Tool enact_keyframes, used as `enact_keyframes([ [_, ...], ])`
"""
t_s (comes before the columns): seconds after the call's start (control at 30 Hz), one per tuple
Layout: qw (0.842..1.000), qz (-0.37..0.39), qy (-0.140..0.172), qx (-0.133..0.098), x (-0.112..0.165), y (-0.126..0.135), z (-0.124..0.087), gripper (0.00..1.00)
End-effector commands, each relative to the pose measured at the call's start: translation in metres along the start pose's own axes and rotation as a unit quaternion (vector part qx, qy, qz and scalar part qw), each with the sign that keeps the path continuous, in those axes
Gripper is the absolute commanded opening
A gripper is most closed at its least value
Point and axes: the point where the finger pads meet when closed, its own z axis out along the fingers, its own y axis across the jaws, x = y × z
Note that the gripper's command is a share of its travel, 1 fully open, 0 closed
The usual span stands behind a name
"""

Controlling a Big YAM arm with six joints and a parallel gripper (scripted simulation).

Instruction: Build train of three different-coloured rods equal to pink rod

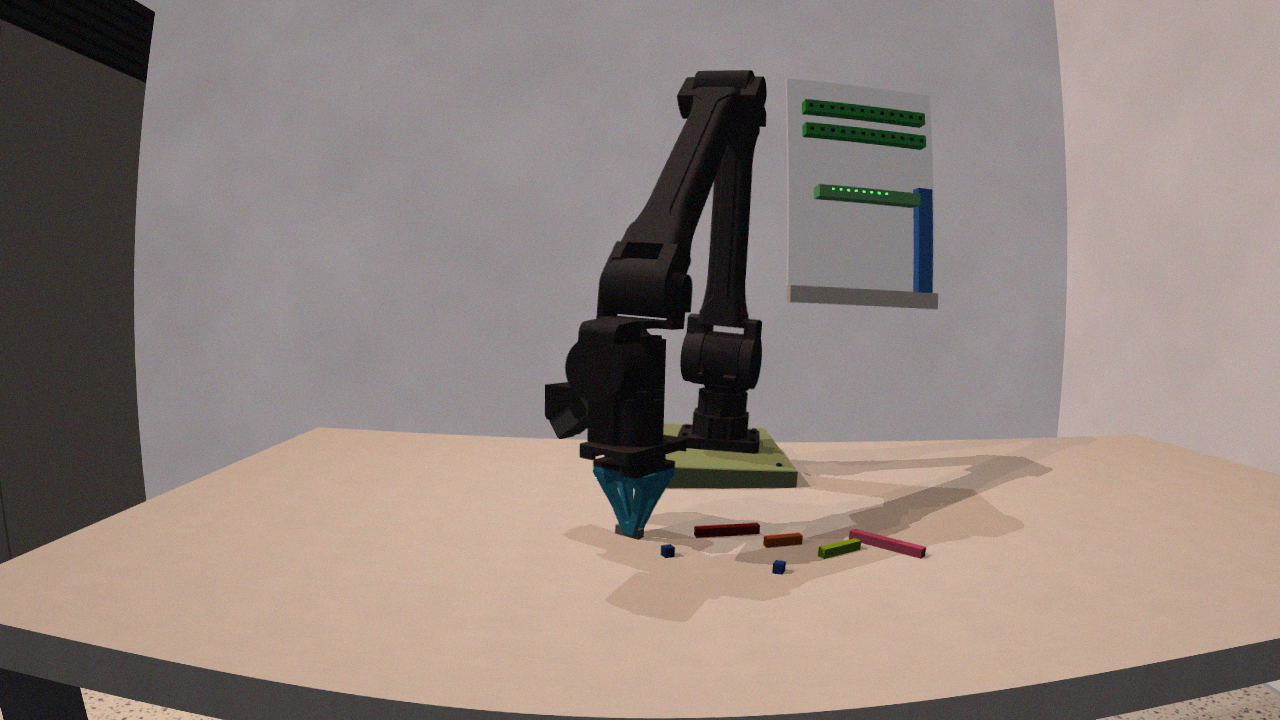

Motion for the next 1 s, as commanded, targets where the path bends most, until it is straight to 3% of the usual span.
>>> enact_keyframes([
  [0.0,1.0,0.003,0.0,0.001,0.0,-0.002,0.002,0.04],
  [0.13,1.0,0.003,0.0,0.001,0.0,-0.002,0.0,0.04],
  [0.3,1.0,0.001,0.007,-0.027,0.004,0.022,-0.034,0.04],
  [0.47,1.0,0.0,0.007,-0.029,0.002,0.022,-0.071,0.04],
  [0.53,1.0,0.0,0.007,-0.029,0.002,0.022,-0.071,0.04],
  [0.77,0.999,-0.001,0.007,-0.031,0.003,0.021,-0.119,0.04],
  [0.83,0.999,-0.004,0.007,-0.031,0.005,0.02,-0.124,0.04],
  [0.9,1.0,-0.002,0.003,-0.013,0.003,0.017,-0.113,0.04],
  [0.93,1.0,-0.001,-0.001,0.007,-0.002,-0.001,-0.099,0.04],
  [0.97,1.0,0.0,-0.002,0.01,-0.002,-0.003,-0.097,0.04],
])
